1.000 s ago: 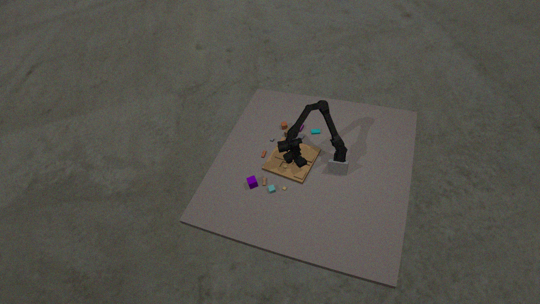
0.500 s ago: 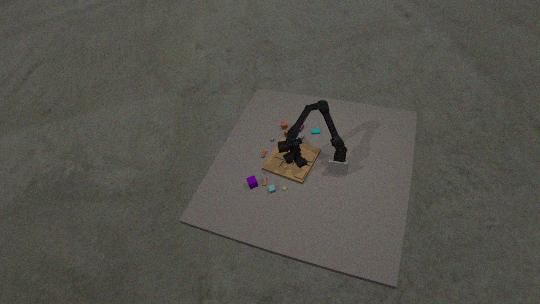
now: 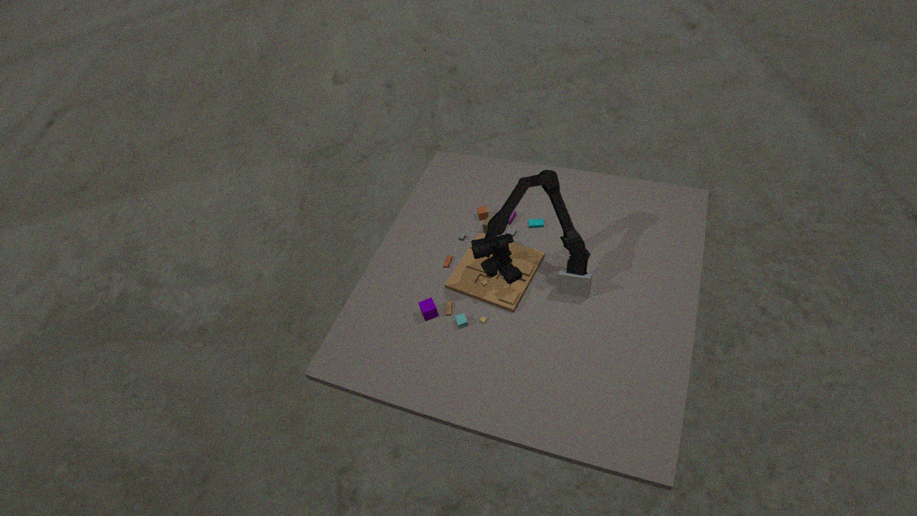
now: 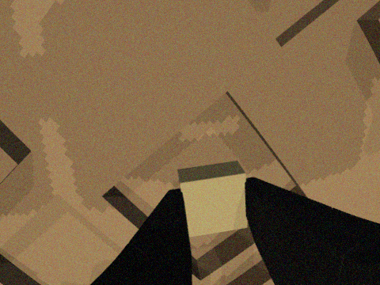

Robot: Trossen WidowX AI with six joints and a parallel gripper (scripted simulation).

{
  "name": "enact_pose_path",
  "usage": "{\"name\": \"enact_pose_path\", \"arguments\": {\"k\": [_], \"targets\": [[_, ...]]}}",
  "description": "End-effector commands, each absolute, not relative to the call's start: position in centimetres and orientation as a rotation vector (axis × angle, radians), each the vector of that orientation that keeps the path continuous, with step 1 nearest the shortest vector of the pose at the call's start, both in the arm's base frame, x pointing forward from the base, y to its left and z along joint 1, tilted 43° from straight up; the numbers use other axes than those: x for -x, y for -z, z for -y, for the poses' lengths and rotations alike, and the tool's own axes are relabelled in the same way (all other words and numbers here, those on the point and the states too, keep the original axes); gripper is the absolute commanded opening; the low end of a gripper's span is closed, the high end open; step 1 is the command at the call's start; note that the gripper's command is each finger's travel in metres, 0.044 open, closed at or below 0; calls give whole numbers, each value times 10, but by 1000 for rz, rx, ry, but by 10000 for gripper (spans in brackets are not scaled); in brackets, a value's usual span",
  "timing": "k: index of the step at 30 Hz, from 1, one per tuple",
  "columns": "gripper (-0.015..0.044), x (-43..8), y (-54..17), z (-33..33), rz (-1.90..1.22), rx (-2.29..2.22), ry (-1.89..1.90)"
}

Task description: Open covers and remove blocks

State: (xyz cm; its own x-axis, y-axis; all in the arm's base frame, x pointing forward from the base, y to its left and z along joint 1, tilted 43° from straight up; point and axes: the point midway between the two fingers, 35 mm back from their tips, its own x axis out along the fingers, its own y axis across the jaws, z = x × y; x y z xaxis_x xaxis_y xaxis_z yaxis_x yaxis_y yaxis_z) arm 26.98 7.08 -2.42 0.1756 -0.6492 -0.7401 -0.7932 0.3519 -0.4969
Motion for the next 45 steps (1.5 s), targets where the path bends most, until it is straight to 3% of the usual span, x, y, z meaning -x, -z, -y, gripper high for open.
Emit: {"name": "enact_pose_path", "arguments": {"k": [1,45], "targets": [[80,-270,19,-77,-1527,1347,-166],[80,-254,-38,-127,-1532,1350,-169]]}}
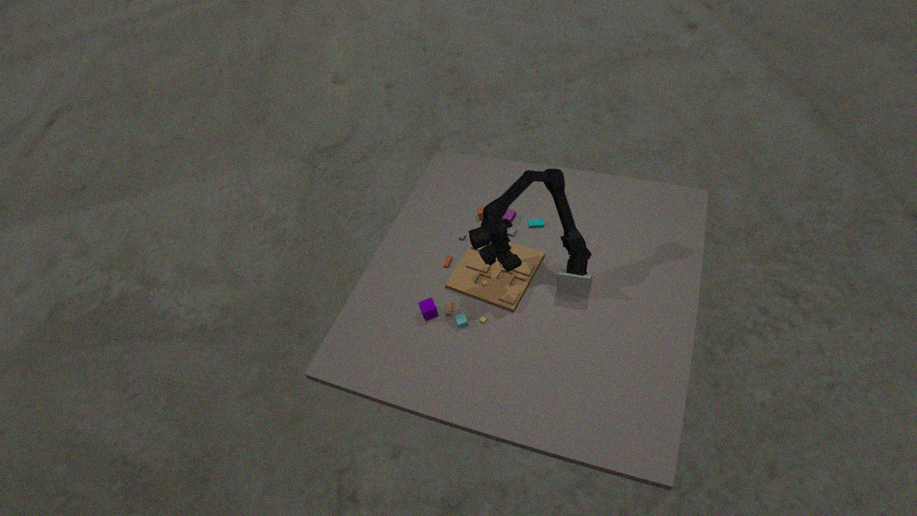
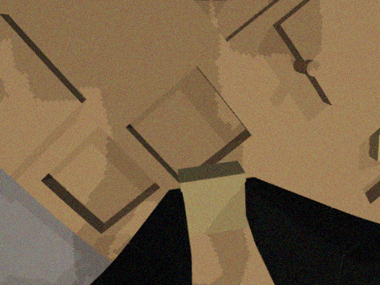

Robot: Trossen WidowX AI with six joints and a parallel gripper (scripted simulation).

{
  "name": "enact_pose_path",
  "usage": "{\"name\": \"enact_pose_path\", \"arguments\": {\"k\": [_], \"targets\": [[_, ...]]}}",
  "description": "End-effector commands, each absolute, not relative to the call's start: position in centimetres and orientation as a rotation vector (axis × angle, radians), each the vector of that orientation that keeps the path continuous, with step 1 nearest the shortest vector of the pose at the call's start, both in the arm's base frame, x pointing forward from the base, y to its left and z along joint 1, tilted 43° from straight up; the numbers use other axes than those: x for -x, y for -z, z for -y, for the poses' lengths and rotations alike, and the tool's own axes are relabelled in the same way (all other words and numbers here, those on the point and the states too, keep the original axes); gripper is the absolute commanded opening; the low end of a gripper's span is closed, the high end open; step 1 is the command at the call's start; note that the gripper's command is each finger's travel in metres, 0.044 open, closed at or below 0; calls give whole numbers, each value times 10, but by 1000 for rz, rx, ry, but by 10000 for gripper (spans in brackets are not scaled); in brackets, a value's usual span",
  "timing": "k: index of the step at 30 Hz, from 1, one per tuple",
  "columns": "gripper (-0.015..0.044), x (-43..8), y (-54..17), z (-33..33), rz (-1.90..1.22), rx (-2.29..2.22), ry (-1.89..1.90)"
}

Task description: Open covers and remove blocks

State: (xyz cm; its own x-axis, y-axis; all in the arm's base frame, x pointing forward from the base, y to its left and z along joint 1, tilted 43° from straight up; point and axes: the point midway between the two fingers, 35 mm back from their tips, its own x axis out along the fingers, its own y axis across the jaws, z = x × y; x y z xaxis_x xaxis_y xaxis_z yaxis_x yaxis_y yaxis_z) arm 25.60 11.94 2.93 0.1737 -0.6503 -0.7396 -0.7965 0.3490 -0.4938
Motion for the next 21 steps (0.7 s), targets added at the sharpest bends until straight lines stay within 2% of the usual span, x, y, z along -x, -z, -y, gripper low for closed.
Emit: {"name": "enact_pose_path", "arguments": {"k": [1,21], "targets": [[80,-253,-39,-128,-1532,1351,-169],[80,-249,-7,-180,-1528,1342,-184]]}}
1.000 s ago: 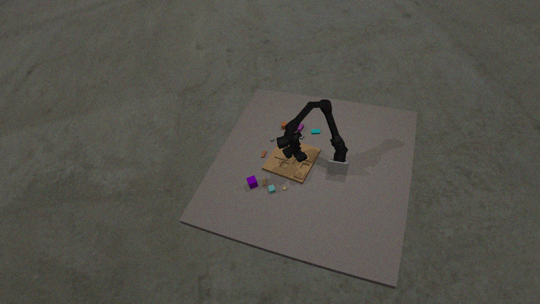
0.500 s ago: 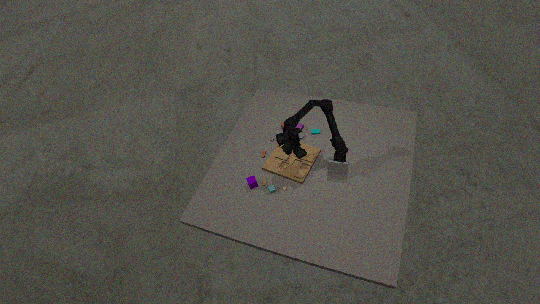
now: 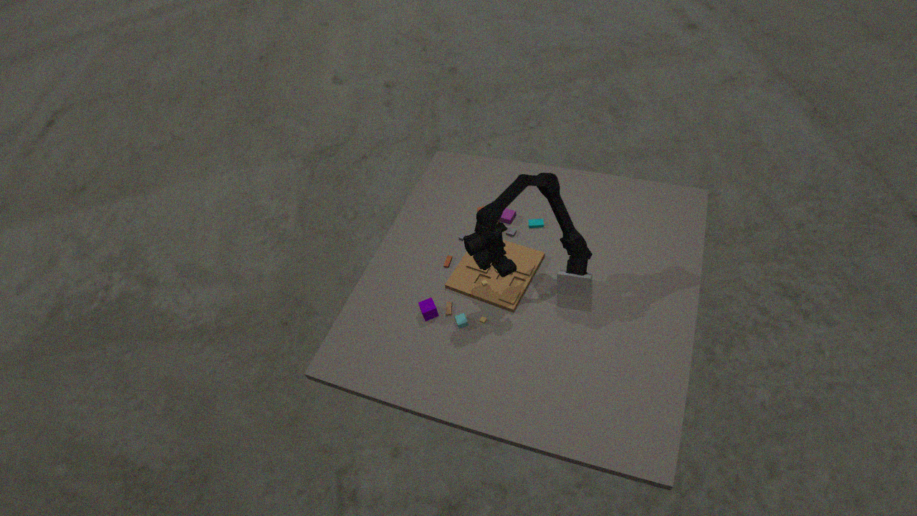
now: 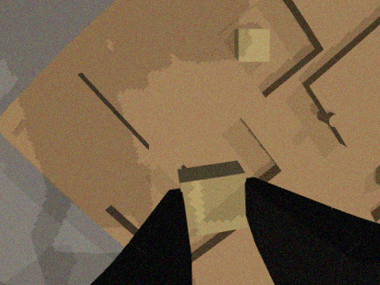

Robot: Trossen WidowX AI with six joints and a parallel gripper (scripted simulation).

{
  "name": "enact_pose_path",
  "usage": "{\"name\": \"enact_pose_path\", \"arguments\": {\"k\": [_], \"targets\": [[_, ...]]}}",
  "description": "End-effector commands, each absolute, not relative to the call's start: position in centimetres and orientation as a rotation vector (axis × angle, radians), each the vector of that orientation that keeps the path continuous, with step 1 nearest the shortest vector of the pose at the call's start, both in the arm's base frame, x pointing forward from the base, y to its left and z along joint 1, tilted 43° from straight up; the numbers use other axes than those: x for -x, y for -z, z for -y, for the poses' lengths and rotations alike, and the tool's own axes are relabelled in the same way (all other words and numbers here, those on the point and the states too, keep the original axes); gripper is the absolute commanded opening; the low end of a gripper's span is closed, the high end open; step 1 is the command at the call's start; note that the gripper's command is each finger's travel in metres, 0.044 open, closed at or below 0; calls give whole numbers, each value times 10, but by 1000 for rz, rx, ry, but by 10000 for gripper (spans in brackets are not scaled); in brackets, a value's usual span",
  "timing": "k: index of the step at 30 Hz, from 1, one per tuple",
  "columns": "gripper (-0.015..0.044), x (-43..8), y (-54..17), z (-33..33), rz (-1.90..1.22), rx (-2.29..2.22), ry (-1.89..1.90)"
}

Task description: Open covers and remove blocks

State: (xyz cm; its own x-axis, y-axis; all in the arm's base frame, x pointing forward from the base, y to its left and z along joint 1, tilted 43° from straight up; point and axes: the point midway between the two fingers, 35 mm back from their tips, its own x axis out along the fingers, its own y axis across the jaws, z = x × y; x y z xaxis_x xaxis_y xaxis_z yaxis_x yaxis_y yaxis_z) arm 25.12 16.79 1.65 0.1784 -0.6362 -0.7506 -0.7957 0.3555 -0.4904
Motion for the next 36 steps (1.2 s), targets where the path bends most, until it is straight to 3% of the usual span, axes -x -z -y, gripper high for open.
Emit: {"name": "enact_pose_path", "arguments": {"k": [1,36], "targets": [[80,-248,-5,-183,-1528,1342,-185],[80,-202,86,-271,-1529,1337,-186]]}}
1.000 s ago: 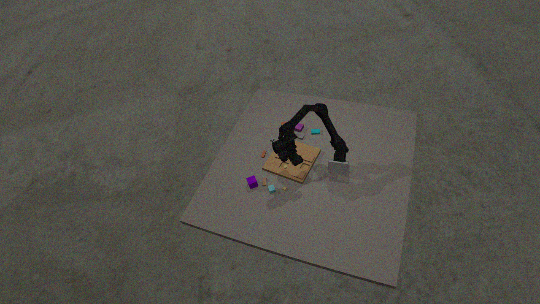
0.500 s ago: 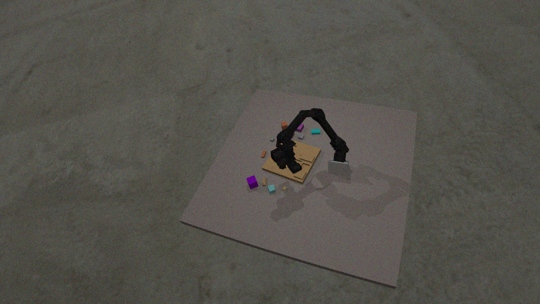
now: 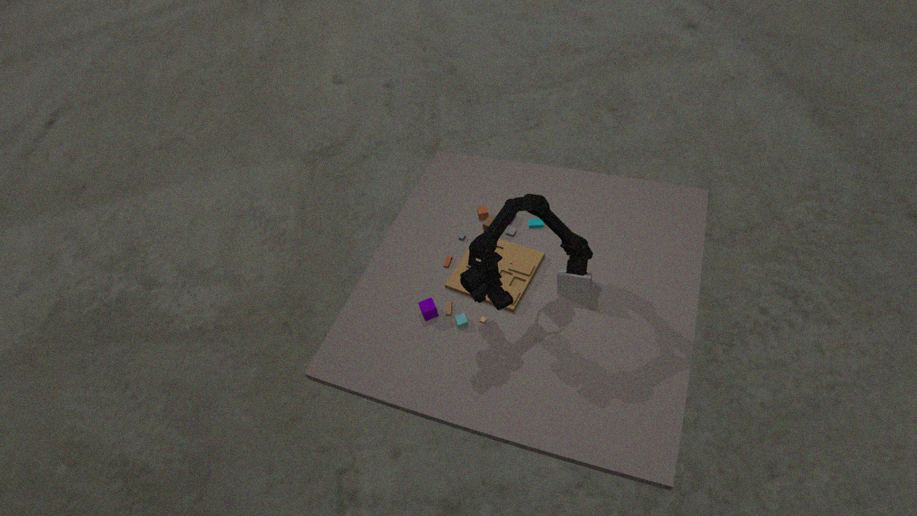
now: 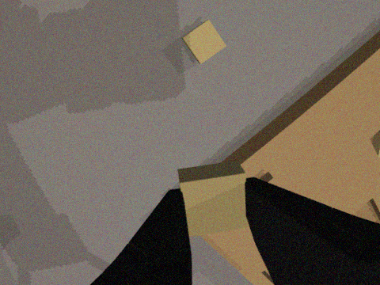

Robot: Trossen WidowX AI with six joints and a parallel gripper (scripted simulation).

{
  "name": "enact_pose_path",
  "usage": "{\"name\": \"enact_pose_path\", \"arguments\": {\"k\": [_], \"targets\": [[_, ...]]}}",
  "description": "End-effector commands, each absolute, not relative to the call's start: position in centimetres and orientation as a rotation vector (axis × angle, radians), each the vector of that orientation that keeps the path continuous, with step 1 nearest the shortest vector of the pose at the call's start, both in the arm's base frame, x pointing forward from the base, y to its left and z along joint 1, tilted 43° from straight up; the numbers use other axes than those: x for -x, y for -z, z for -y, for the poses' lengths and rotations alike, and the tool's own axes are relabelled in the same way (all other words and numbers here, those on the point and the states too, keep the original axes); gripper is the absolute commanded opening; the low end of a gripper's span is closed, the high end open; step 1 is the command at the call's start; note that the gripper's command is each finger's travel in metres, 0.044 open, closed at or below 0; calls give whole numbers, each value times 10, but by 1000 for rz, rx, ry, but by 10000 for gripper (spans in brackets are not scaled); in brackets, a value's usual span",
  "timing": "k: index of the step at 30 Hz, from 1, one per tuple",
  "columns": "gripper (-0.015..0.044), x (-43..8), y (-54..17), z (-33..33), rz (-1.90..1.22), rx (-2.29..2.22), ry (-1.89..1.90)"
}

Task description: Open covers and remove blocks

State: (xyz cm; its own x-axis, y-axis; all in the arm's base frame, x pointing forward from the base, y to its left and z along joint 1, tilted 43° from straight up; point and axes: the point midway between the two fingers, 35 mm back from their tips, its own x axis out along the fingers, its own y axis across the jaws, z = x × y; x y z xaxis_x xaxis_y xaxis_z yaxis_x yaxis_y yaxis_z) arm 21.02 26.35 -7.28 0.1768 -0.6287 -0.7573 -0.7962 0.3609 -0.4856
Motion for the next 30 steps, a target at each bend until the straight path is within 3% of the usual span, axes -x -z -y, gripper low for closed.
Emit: {"name": "enact_pose_path", "arguments": {"k": [1,30], "targets": [[80,-200,88,-273,-1529,1337,-185],[80,-202,125,-261,-1528,1338,-183]]}}
